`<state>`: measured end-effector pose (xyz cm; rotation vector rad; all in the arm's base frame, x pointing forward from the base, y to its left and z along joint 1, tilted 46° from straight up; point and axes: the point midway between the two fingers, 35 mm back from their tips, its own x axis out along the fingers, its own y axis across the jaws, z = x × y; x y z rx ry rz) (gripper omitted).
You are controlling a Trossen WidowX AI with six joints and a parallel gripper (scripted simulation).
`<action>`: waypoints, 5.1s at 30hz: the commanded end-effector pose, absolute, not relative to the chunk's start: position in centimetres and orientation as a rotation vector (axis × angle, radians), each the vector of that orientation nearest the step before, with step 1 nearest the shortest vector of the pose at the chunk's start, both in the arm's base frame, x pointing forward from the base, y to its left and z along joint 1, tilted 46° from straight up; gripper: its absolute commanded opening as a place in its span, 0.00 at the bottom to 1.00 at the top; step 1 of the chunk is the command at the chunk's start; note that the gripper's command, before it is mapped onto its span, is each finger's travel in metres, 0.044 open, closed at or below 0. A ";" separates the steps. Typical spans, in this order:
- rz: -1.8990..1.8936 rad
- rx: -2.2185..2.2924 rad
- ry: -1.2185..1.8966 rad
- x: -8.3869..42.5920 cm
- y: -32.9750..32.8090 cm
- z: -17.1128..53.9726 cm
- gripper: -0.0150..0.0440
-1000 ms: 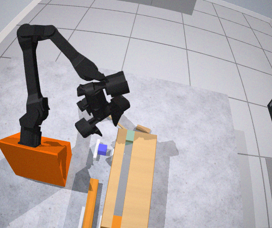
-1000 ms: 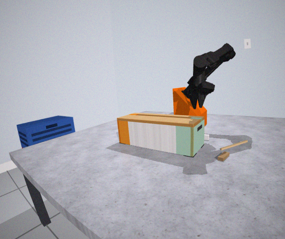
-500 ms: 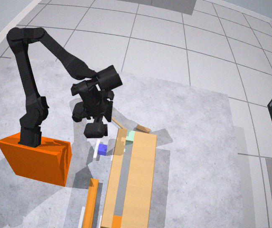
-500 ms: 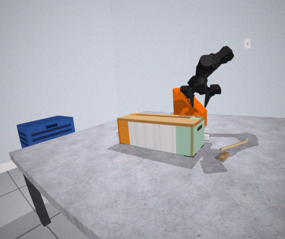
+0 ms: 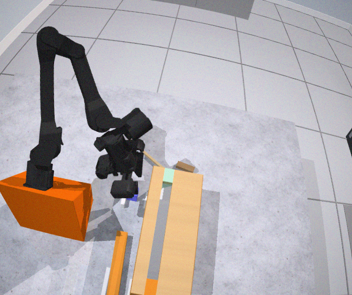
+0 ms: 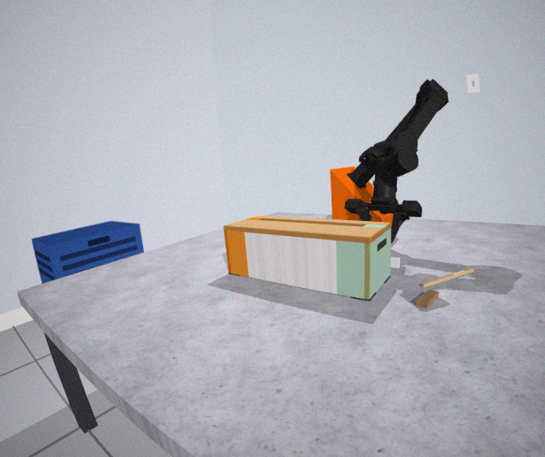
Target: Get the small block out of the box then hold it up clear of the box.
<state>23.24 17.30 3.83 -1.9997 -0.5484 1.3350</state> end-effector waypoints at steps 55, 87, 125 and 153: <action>1.321 -1.998 -0.538 23.2 21.3 0.1 0.25; 1.316 -1.629 -0.234 23.2 16.8 3.9 0.25; 1.037 -0.341 0.598 23.3 14.5 4.8 0.25; 0.627 0.628 1.043 23.2 12.8 5.8 0.25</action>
